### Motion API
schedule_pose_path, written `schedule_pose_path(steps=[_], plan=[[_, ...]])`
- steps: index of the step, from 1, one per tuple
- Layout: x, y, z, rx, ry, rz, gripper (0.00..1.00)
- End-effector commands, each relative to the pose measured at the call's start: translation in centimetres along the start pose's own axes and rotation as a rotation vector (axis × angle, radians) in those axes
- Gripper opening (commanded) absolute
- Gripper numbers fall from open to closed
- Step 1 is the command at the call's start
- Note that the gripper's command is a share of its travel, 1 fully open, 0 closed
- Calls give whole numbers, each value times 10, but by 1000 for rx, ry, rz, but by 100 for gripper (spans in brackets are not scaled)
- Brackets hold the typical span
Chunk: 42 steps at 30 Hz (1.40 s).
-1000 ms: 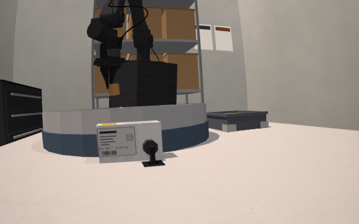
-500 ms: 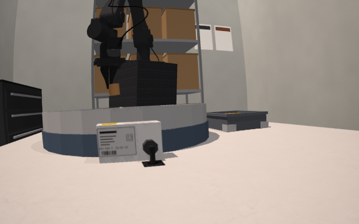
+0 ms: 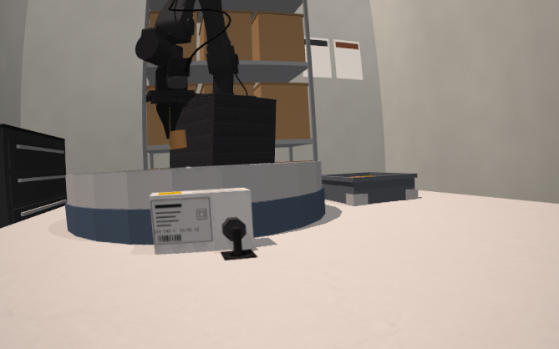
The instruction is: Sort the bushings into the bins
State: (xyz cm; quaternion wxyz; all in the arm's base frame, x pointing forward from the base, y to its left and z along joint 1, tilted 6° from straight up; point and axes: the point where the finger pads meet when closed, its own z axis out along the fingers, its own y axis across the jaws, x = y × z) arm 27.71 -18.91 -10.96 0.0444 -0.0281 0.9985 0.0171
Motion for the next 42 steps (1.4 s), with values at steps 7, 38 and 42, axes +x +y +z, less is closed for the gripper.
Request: schedule_pose_path(steps=[7, 38, 42], plan=[[-2, 7, -6, -5, -12, -4, 0], [-64, 130, -11, 17, -34, -137, 0], [-68, 166, -1, 6, -1, -170, 0]])
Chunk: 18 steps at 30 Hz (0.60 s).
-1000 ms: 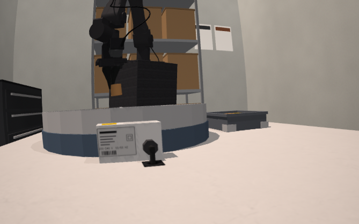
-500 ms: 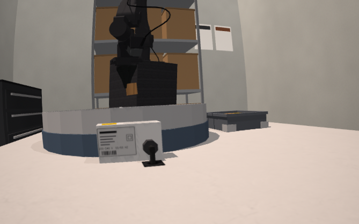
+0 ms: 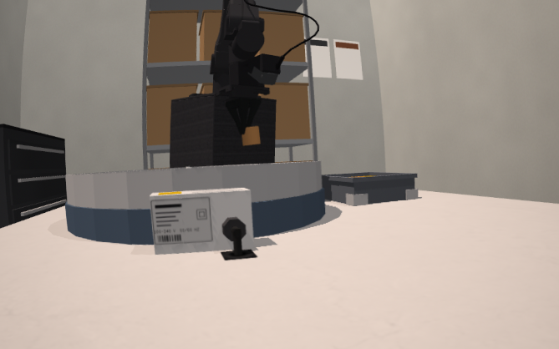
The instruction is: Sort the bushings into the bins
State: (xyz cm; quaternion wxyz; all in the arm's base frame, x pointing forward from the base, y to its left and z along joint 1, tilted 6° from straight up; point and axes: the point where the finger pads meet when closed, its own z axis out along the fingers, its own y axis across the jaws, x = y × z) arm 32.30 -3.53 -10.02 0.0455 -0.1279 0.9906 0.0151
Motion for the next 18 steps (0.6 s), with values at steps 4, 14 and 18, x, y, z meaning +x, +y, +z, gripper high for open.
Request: schedule_pose_path(steps=[4, 14, 18], plan=[[-37, 46, -2, 12, -2, -8, 0], [-82, 119, -2, 12, -4, -88, 0], [-100, 149, -2, 12, -5, -121, 0]])
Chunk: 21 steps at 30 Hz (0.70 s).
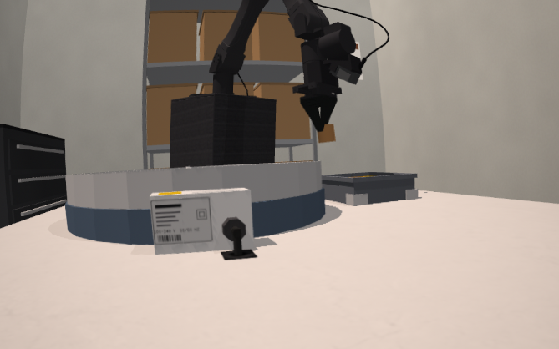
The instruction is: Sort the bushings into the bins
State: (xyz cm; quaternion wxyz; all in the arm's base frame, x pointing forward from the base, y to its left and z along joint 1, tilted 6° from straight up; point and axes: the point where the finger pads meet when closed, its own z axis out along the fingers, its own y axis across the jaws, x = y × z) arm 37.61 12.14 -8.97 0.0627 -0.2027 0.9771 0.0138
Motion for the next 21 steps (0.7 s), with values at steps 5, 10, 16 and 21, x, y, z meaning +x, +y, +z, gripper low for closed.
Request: schedule_pose_path(steps=[5, 10, 16, 21], plan=[[-24, 25, -2, 10, 28, 12, 0], [-40, 45, -2, 10, 27, -12, 0], [-52, 60, -1, 8, 26, -30, 0], [-57, 66, -1, 8, 26, -37, 0]])
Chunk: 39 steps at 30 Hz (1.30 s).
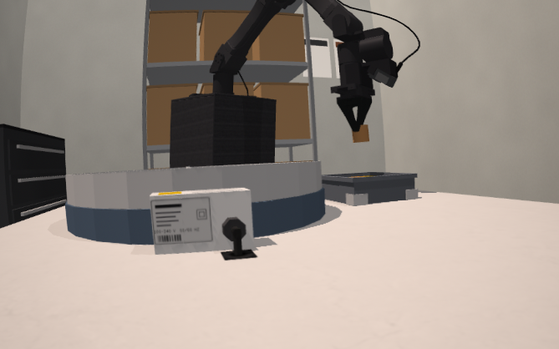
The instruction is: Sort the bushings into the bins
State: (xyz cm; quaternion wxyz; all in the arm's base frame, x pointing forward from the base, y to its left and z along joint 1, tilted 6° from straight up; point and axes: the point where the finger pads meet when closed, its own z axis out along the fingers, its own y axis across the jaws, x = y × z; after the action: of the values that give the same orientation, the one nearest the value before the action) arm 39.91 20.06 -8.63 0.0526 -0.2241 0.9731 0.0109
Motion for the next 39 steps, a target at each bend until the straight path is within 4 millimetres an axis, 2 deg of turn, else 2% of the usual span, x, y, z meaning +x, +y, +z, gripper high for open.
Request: schedule_pose_path(steps=[1, 2, 6, 10, 39], plan=[[-4, 2, -5, 9, 5, 6, 0], [-13, -4, -19, 10, -29, 20, 0], [-7, 6, -5, 4, 5, 2, 0], [-11, 5, -11, 4, -10, 4, 0], [-12, 4, -11, 4, -16, 4, 0]])
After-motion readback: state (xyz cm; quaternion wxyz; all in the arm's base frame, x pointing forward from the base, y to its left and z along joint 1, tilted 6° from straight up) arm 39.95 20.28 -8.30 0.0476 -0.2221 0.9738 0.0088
